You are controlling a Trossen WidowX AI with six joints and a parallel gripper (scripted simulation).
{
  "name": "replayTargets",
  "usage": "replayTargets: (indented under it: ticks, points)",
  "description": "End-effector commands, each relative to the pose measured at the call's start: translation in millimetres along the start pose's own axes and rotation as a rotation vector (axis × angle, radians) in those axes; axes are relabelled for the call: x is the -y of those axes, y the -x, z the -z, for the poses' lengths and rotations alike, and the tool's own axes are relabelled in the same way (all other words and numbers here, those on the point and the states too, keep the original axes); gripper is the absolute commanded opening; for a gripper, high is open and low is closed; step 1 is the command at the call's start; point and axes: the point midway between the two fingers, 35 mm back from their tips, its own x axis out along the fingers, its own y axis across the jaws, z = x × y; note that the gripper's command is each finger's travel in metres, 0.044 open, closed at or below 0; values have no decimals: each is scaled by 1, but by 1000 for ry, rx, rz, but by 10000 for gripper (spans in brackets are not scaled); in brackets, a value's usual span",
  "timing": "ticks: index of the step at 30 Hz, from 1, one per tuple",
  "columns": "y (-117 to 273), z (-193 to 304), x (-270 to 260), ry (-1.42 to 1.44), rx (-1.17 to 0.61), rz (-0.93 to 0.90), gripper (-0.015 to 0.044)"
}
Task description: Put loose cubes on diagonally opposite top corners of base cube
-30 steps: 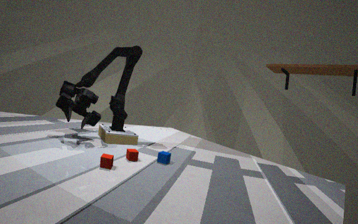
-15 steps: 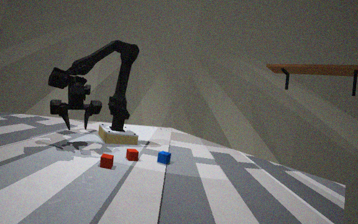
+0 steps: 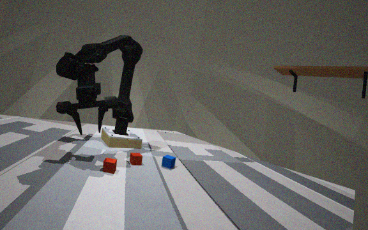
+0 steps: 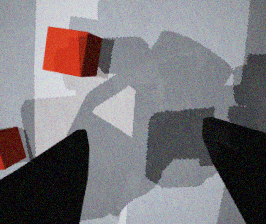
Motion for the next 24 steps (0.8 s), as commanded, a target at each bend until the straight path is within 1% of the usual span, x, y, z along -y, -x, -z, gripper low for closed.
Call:
replayTargets:
  ticks: [1, 7, 13, 19, 21, 24]
  points:
    - [1, -16, -14, -58, -61, 40, 265]
    - [2, -39, -43, -151, -149, 134, 265]
    - [5, -59, -77, -232, -192, 248, 265]
    - [6, -61, -81, -240, -194, 262, 265]
    - [0, -60, -80, -242, -193, 260, 265]
    - [-24, -55, -75, -244, -191, 257, 265]
